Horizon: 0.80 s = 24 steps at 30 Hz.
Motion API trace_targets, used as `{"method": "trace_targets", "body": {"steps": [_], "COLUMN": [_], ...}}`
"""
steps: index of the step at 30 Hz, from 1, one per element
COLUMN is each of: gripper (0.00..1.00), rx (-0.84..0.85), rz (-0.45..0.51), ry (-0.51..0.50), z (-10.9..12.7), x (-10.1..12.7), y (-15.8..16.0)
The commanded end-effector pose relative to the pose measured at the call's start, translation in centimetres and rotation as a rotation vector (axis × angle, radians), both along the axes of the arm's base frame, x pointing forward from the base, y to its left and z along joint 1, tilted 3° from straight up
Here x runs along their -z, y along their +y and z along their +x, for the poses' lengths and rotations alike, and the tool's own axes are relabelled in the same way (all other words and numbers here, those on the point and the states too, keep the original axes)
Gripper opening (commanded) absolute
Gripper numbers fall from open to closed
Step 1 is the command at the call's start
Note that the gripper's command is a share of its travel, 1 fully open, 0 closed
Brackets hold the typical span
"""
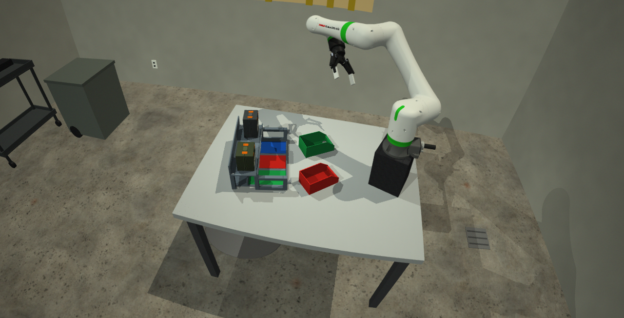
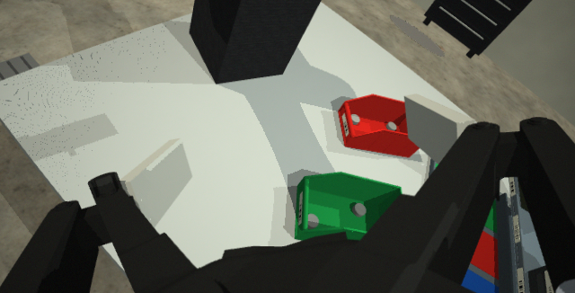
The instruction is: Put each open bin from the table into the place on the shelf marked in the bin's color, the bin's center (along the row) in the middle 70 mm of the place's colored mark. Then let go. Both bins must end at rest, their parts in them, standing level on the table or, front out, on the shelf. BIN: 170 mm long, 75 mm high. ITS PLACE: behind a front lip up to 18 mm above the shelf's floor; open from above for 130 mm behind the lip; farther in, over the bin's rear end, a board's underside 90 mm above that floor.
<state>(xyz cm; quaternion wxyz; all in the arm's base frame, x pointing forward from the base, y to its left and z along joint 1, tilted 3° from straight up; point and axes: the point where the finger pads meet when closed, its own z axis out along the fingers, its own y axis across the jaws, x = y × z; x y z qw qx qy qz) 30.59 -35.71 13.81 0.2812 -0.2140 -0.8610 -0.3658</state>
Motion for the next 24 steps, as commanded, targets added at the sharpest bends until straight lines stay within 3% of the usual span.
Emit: {"method": "trace_targets", "body": {"steps": [1, 19, 24], "gripper": [1.0, 1.0, 1.0], "rx": [0.0, 0.001, 0.045], "rz": [0.0, -0.004, -0.108], "ry": [0.0, 0.002, 0.056], "z": [0.0, 0.1, 3.5], "x": [0.0, 0.0, 1.6], "y": [0.0, 0.1, 2.3]}}
